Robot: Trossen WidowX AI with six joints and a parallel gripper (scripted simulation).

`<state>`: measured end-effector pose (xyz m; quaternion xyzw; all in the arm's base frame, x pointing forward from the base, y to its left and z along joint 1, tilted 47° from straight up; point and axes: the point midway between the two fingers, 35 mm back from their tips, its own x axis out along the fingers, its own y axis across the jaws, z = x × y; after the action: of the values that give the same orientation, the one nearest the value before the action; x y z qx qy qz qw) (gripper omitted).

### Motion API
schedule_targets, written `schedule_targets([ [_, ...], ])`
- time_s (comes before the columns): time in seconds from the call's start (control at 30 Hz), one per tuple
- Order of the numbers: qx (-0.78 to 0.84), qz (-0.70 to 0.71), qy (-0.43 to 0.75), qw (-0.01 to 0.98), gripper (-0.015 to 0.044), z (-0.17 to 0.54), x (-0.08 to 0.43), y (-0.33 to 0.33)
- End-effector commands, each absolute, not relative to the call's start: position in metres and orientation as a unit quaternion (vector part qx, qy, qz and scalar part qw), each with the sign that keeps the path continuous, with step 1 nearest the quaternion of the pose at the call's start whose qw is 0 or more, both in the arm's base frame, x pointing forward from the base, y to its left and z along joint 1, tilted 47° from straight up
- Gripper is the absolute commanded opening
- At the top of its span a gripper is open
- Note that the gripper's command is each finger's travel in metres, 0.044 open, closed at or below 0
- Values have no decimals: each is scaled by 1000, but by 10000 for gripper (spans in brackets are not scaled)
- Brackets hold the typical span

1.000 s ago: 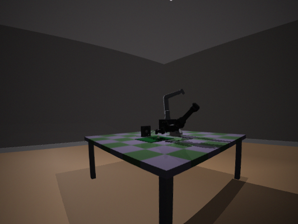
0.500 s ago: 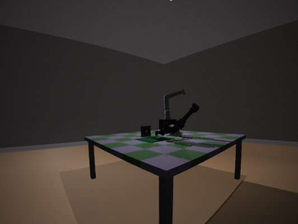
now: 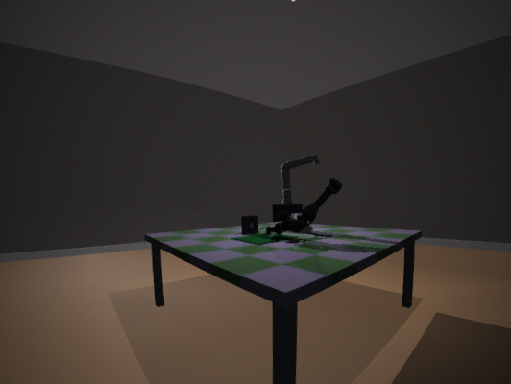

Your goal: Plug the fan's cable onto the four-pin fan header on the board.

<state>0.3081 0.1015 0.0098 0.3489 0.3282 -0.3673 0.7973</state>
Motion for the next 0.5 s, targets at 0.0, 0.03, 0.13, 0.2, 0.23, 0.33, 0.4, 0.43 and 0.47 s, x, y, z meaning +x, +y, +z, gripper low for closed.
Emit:
schedule_targets([
  [0.0,347,-368,327,798,0,7,307,104],
  [0.03,347,-368,327,798,0,6,307,105],
  [0.13,347,-368,327,798,0,4,307,107],
  [0.2,347,-368,327,798,0,3,307,108],
  [0.23,347,-368,327,798,0,2,306,108],
  [0.33,347,-368,327,798,0,1,306,110],
  [0.4,347,-368,327,798,0,0,306,111],
  [0.43,347,-368,327,798,0,-1,306,112],
  [0.47,347,-368,327,798,0,-2,305,113],
])
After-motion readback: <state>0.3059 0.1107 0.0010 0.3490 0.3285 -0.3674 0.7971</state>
